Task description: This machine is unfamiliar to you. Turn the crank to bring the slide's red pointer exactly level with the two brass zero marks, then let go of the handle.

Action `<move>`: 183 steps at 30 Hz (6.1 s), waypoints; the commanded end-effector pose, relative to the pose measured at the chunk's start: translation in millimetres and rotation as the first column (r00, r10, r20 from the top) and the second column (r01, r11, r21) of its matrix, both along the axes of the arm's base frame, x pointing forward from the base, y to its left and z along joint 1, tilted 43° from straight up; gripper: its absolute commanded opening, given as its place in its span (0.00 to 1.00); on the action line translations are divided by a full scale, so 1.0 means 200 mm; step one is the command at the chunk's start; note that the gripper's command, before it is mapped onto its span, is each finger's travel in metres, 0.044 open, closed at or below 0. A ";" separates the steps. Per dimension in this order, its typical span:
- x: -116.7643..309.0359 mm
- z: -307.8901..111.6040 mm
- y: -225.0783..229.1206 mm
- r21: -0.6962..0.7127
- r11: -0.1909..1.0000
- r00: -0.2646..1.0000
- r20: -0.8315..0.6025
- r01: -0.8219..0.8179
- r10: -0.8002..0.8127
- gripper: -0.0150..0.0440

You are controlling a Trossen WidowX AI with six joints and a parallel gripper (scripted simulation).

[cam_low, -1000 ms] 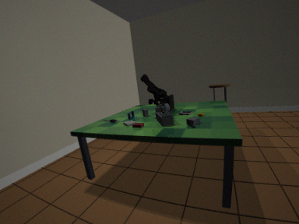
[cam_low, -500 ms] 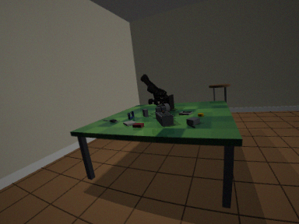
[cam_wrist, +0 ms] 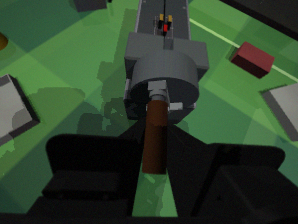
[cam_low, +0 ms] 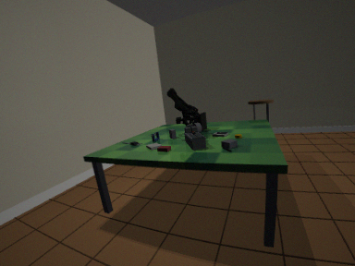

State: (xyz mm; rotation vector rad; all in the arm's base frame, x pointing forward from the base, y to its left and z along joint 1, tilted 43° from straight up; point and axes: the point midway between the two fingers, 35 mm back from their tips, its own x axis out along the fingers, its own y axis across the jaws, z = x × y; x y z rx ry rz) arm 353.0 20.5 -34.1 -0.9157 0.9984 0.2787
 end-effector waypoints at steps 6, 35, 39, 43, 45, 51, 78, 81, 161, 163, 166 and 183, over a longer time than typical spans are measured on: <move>0.03 0.04 -0.02 -0.004 1.000 1.000 0.024 0.009 -0.009 0.25; 0.03 0.04 -0.03 -0.004 1.000 1.000 0.024 0.009 -0.009 0.25; 0.03 0.04 -0.03 -0.004 1.000 1.000 0.024 0.009 -0.009 0.25; 0.03 0.04 -0.03 -0.004 1.000 1.000 0.024 0.009 -0.009 0.25; 0.03 0.04 -0.03 -0.004 1.000 1.000 0.024 0.009 -0.009 0.25; 0.04 0.04 -0.03 -0.004 1.000 1.000 0.024 0.009 -0.009 0.25; 0.04 0.05 -0.04 -0.004 1.000 1.000 0.024 0.009 -0.009 0.25; 0.04 0.05 -0.04 -0.004 1.000 1.000 0.024 0.009 -0.009 0.25; 0.09 0.06 -0.12 -0.006 1.000 1.000 0.025 0.009 -0.009 0.25; 0.09 0.06 -0.13 -0.006 1.000 1.000 0.025 0.009 -0.009 0.25; 0.09 0.05 -0.14 -0.006 1.000 1.000 0.025 0.009 -0.009 0.25; 0.11 0.02 -0.20 -0.007 1.000 1.000 0.025 0.009 -0.009 0.25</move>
